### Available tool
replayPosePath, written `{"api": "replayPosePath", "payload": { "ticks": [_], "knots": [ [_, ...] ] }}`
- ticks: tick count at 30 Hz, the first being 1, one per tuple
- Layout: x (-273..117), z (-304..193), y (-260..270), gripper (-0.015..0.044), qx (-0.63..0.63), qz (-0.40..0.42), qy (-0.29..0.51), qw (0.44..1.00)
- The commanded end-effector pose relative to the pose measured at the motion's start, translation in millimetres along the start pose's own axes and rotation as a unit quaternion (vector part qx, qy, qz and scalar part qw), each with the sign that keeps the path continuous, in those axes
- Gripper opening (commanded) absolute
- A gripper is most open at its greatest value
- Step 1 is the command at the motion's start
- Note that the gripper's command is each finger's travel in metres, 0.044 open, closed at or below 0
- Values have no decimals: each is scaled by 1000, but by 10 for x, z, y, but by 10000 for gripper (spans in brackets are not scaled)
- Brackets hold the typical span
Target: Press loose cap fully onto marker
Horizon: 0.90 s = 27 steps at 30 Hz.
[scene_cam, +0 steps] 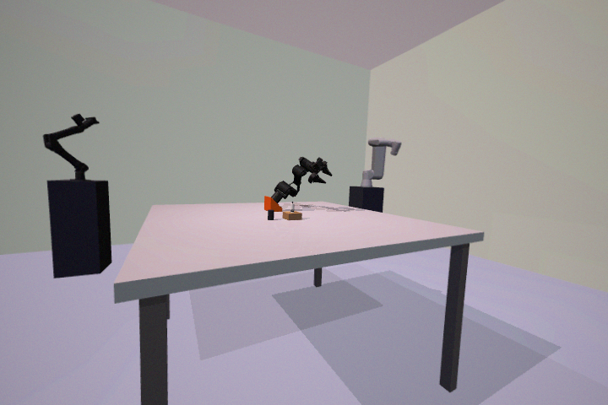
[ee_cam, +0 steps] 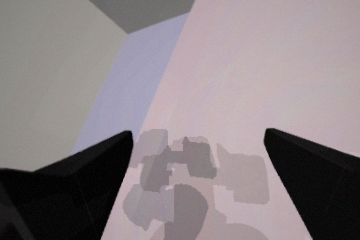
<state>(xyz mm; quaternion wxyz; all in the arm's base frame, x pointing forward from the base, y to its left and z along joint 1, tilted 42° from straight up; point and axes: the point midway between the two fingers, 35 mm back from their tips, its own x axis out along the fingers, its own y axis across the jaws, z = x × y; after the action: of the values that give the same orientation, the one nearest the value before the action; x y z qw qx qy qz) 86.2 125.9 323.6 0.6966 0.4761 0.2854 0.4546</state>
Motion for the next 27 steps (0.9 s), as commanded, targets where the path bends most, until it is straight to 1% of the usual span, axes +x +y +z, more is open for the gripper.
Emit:
{"api": "replayPosePath", "payload": {
  "ticks": [1,5,6,11,15,18,22,27],
  "knots": [
    [1,21,-1,374,3,3,-1,1000],
    [7,432,23,269,24,30,-28,999],
    [5,554,27,253,27,33,-38,998],
    [-15,1190,-56,253,42,33,-95,994],
    [-48,1766,-305,253,64,12,-150,987],
    [-94,2130,-582,253,74,-21,-186,980],
    [-115,2425,-885,253,57,-58,-229,970],
    [-279,2792,-1594,253,67,-167,-248,952]
  ]
}}
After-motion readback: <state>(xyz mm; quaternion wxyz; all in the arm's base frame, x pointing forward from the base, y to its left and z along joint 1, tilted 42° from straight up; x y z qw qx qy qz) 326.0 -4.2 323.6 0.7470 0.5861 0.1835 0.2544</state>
